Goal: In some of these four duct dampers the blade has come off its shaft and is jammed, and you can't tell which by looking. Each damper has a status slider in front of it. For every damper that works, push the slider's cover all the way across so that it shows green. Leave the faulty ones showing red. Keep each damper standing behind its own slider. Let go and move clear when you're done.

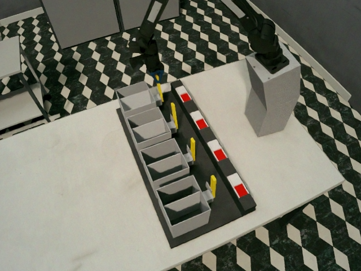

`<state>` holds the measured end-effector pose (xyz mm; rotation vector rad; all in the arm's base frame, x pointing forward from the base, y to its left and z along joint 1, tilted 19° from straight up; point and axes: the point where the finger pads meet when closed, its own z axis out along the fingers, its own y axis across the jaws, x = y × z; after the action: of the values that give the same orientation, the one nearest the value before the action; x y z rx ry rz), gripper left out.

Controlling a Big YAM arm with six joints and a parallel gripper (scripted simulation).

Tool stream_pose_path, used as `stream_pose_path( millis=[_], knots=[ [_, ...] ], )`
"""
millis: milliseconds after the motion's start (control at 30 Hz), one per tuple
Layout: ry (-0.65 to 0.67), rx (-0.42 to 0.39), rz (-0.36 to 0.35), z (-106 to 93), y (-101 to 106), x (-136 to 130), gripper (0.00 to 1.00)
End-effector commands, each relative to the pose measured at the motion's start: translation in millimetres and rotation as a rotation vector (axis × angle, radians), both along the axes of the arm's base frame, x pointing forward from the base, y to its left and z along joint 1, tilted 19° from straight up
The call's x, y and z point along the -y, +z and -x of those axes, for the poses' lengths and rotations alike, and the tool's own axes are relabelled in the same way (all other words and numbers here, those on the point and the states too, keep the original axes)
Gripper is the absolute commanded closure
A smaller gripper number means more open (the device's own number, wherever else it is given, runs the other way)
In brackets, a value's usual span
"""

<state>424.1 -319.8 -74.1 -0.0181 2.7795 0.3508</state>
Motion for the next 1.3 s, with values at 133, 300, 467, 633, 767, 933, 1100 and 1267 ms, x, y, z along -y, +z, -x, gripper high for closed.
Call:
stream_pose_path(
  millis=[133,300,467,633,767,933,1100,1267],
  knots=[
    [0.004,0.003,-0.015,-2.7,-3.0,13.3,0.83],
    [0.005,0.002,-0.022,-3.3,-3.1,13.2,0.83],
    [0.004,0.004,-0.021,-4.9,-3.1,12.7,0.83],
    [0.004,0.004,-0.021,-4.9,-3.1,12.7,0.83],
    [0.004,0.004,-0.021,-4.9,-3.1,12.7,0.83],
    [0.004,0.004,-0.021,-4.9,-3.1,12.7,0.79],
    [0.005,0.003,-0.021,-5.1,-3.2,12.4,0.75],
    [0.005,-0.002,-0.026,-2.5,-5.2,9.8,0.71]
  ],
)
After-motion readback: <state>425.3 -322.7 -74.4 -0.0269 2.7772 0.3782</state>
